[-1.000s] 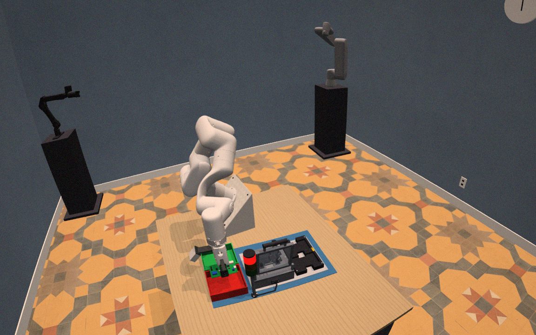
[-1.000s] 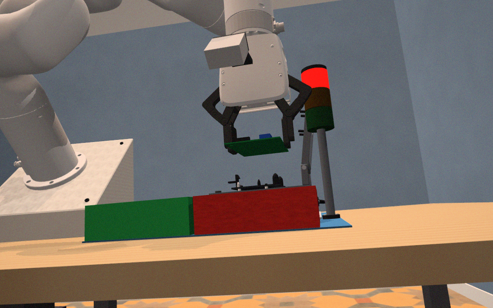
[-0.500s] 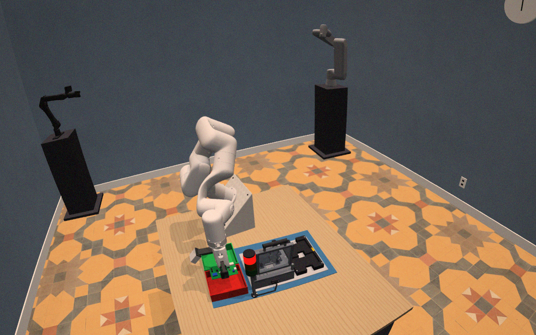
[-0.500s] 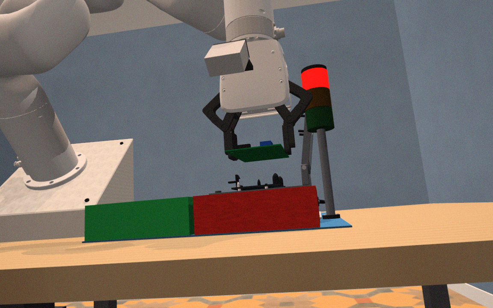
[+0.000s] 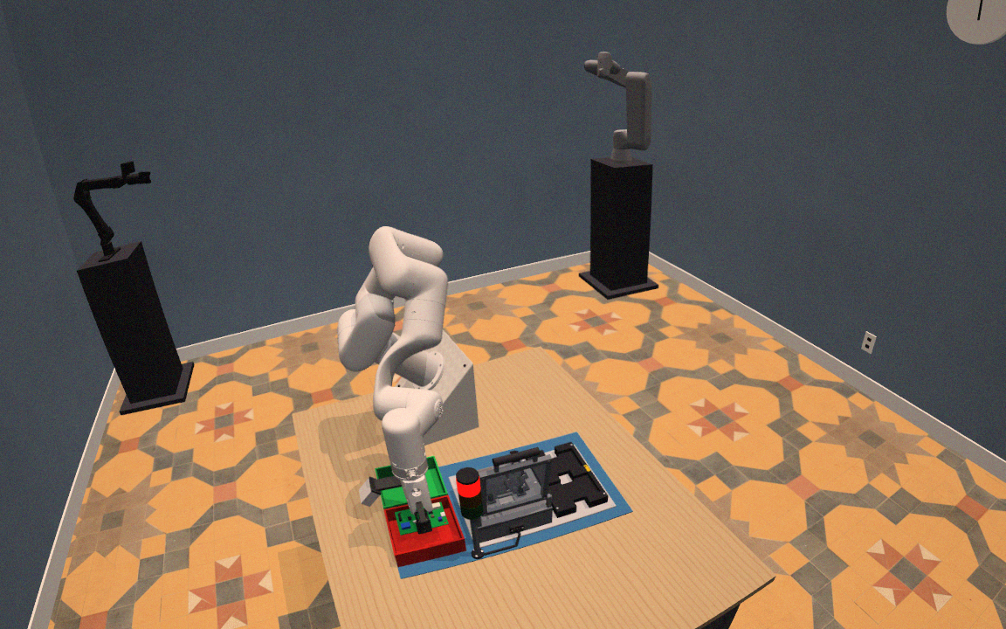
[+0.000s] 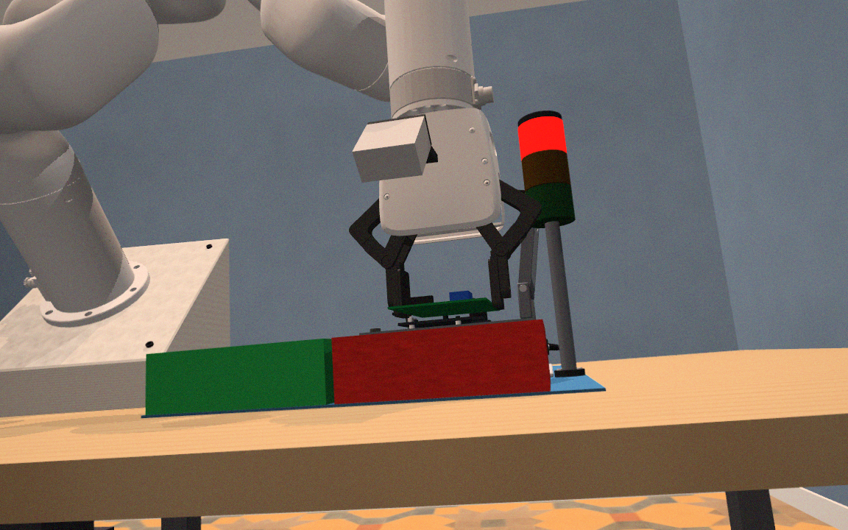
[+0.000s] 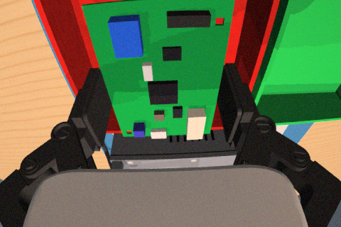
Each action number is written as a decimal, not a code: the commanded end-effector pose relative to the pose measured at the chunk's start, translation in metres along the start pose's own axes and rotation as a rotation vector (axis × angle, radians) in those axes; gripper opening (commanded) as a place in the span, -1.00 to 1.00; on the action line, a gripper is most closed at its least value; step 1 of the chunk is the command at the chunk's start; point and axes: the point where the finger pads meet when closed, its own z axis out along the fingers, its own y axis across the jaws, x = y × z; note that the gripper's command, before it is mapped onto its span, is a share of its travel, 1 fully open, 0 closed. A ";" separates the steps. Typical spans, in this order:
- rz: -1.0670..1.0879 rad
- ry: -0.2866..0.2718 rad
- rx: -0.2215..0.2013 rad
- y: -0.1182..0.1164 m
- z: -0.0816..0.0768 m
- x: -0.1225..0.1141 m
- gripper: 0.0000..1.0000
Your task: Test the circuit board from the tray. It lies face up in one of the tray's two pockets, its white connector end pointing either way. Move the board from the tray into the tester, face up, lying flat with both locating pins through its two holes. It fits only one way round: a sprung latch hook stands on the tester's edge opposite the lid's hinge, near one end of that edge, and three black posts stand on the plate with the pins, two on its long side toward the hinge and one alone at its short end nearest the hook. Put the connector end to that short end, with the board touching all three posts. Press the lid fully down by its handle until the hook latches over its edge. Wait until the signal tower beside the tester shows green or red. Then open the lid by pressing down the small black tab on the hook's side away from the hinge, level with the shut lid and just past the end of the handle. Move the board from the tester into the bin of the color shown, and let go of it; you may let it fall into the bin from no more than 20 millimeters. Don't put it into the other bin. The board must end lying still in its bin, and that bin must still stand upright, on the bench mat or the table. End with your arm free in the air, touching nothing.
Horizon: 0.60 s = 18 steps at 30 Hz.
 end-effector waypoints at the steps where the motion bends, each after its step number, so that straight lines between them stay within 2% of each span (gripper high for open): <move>1: -0.001 -0.001 0.005 -0.003 0.014 0.000 0.58; 10: -0.001 -0.001 0.005 -0.003 0.037 0.000 0.58; 18: -0.001 -0.001 0.005 -0.003 0.046 0.000 0.58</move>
